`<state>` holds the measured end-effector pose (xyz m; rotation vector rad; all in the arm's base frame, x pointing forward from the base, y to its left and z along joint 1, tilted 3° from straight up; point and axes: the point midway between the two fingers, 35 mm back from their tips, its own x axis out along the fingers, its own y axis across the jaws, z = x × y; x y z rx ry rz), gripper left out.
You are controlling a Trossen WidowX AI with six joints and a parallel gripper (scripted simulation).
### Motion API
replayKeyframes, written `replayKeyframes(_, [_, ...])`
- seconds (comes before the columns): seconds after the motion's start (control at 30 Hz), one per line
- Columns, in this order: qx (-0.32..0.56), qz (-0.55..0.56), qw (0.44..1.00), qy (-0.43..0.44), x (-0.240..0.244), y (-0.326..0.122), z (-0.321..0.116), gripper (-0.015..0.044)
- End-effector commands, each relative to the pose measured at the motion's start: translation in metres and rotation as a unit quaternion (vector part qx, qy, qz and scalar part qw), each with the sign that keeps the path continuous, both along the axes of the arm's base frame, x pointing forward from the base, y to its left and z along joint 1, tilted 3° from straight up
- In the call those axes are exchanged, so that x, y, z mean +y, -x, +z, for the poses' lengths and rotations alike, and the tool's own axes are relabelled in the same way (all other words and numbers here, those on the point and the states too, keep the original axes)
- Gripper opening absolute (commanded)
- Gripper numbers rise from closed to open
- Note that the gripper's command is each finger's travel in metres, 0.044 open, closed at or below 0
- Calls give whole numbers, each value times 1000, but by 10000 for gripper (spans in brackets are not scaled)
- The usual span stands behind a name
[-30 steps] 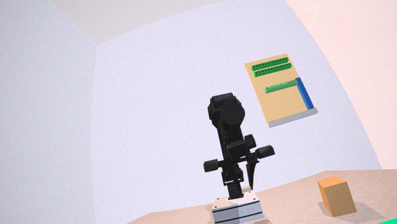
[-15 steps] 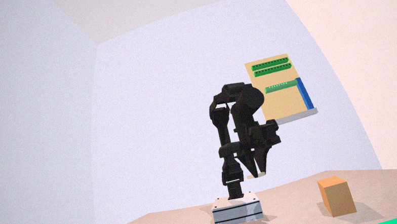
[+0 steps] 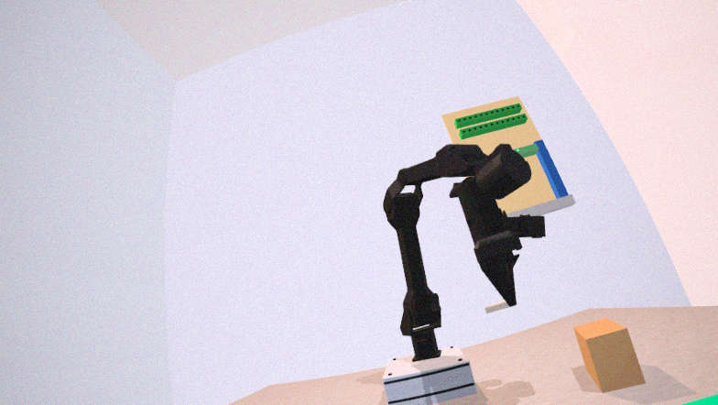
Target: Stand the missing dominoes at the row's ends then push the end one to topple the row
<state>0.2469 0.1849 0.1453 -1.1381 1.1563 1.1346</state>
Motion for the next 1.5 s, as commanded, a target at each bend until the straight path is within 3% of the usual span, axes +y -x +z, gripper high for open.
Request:
replayKeyframes(0.0, [-4,18,1000,3,2,0,1,107])
replayKeyframes(0.13, [-3,15,1000,-6,3,-1,-1,107])
replayKeyframes(0.67, [15,-40,975,-218,24,-30,-40,107])
replayKeyframes(1.47, [-5,-33,866,-498,11,-45,-51,107])
